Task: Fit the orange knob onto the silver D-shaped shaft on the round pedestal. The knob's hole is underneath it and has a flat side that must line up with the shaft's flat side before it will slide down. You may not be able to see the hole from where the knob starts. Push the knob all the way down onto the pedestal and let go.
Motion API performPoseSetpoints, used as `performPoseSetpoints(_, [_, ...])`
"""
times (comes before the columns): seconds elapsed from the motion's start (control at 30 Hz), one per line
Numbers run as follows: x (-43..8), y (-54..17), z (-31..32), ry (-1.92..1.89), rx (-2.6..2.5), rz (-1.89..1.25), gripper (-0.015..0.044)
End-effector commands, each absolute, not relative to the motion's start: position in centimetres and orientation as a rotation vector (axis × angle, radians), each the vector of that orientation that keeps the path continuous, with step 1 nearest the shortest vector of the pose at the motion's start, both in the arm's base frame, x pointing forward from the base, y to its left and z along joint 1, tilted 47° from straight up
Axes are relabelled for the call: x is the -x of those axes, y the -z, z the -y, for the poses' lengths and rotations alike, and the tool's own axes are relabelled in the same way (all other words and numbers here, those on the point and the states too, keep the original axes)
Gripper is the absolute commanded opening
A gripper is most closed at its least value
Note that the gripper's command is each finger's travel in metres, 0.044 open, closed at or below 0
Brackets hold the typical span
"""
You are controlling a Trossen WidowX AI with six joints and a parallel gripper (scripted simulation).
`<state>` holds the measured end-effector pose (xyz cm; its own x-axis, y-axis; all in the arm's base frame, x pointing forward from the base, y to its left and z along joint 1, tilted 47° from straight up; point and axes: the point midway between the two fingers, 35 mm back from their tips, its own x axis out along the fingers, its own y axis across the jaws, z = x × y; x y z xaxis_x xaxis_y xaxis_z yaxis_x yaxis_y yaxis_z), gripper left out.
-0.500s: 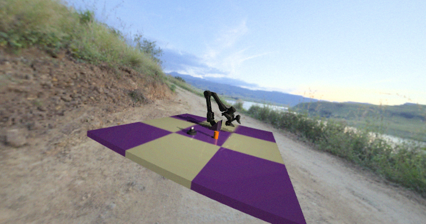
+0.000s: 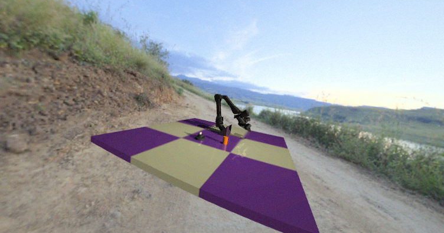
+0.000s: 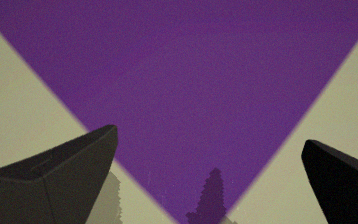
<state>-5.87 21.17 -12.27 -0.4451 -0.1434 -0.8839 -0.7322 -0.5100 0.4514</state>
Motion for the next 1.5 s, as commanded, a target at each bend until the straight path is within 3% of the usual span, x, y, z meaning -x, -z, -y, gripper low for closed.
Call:
performPoseSetpoints(0.0, [6.2,13.0,-21.5,-1.314,1.198,-1.735,0.044])
performPoseSetpoints(0.2, [6.5,13.1,-22.0,-0.638,0.992,-1.908,0.044])
performPoseSetpoints(0.57, [6.9,12.9,-22.5,0.118,0.696,-1.827,0.044])
performPoseSetpoints(1.07, [7.4,12.1,-23.0,0.908,0.172,-1.354,0.044])
performPoseSetpoints(1.47, [7.8,11.3,-23.3,1.228,-0.22,-0.93,0.044])
